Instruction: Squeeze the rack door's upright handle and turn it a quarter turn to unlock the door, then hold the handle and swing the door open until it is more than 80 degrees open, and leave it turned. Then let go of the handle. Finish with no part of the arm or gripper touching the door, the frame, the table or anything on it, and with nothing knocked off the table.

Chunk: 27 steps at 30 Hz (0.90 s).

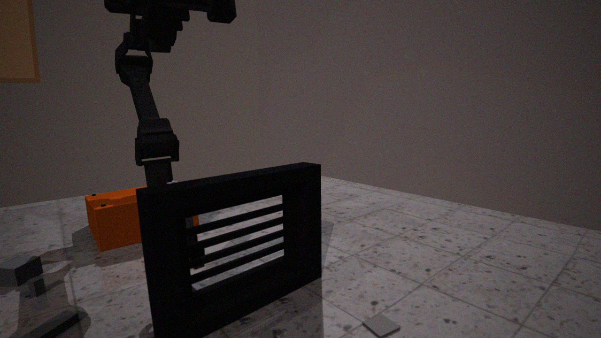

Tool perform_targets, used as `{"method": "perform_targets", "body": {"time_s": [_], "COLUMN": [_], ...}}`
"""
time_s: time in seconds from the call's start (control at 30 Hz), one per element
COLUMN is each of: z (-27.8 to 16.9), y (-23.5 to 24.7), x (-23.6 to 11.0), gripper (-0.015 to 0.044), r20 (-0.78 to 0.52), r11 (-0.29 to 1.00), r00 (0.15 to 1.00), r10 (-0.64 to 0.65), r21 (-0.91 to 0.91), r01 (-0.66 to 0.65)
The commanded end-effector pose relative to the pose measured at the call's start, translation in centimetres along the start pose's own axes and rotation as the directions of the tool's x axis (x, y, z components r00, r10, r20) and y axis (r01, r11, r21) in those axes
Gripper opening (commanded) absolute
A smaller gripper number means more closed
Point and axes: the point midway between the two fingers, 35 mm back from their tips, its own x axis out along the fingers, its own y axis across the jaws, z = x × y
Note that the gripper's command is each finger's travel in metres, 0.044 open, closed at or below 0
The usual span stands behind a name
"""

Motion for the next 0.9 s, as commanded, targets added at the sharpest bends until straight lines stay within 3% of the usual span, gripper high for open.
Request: {"method": "perform_targets", "body": {"time_s": [0.0, 0.1, 0.47, 0.87], "z": [-0.1, -0.9, -5.2, -10.0], "y": [0.0, -0.2, -1.0, -2.0], "x": [0.1, 0.9, 3.8, 5.4], "gripper": [0.0374, 0.0295, 0.0293, 0.0293], "r20": [-0.004, -0.066, -0.353, -0.629], "r11": [1.000, 1.000, 0.998, 0.995], "r00": [1.000, 0.998, 0.935, 0.775], "r10": [0.000, -0.006, -0.032, -0.055], "r21": [-0.001, -0.011, -0.060, -0.099], "r01": [0.000, 0.005, 0.011, -0.011]}}
